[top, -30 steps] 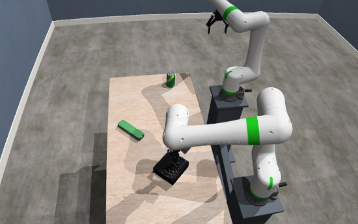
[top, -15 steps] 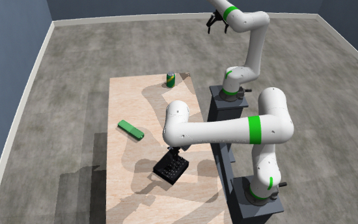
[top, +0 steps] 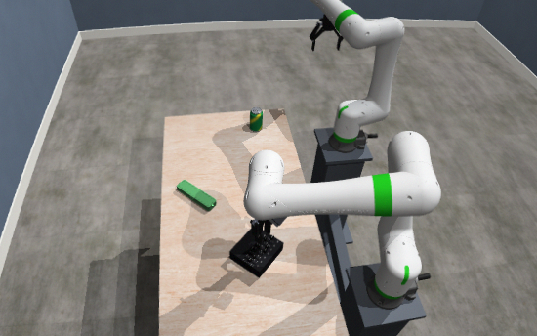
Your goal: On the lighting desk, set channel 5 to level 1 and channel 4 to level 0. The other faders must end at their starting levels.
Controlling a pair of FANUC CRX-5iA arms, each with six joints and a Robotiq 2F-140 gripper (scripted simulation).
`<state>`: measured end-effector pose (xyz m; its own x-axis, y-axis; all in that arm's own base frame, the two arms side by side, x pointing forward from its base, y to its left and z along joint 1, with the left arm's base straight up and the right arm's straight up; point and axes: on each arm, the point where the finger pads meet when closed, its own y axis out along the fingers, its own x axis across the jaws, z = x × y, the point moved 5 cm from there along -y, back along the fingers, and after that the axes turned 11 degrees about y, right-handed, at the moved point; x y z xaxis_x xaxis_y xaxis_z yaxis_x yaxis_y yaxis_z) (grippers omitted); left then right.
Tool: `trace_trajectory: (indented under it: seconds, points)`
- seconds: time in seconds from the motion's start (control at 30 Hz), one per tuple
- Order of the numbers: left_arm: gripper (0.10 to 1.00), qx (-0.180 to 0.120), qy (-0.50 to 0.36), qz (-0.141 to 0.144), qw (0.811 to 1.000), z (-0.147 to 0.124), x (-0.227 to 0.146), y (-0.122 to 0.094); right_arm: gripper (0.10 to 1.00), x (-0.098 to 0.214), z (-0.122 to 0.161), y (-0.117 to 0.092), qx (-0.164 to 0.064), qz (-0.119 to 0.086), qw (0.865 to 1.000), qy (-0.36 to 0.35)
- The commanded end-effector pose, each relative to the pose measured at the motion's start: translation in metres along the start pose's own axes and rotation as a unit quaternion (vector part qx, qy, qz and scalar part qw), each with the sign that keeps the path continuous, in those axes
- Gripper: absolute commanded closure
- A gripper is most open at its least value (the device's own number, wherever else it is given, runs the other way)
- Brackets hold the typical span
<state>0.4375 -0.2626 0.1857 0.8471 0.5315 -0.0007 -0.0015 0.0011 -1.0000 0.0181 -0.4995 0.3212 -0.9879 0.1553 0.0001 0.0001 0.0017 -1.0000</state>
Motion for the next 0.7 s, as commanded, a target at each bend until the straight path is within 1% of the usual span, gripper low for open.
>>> trace_trajectory:
  seconds: [0.0,0.1,0.17,0.47,0.67]
  points:
    - [0.098,-0.001,0.000,0.000,1.000,0.000,0.000,-0.005,0.098,0.000,0.000,-0.001,0.001,0.000,1.000,0.000]
    - [0.098,-0.001,0.000,0.000,1.000,0.000,0.000,-0.014,0.098,0.000,0.000,-0.001,0.001,0.000,1.000,0.000]
    - [0.098,-0.001,0.000,0.000,1.000,0.000,0.000,-0.014,0.098,0.000,0.000,-0.001,0.001,0.000,1.000,0.000]
    - [0.098,-0.001,0.000,0.000,1.000,0.000,0.000,-0.048,0.098,0.000,0.000,-0.001,0.001,0.000,1.000,0.000]
    - [0.098,-0.001,0.000,0.000,1.000,0.000,0.000,-0.062,0.098,0.000,0.000,-0.001,0.001,0.000,1.000,0.000]
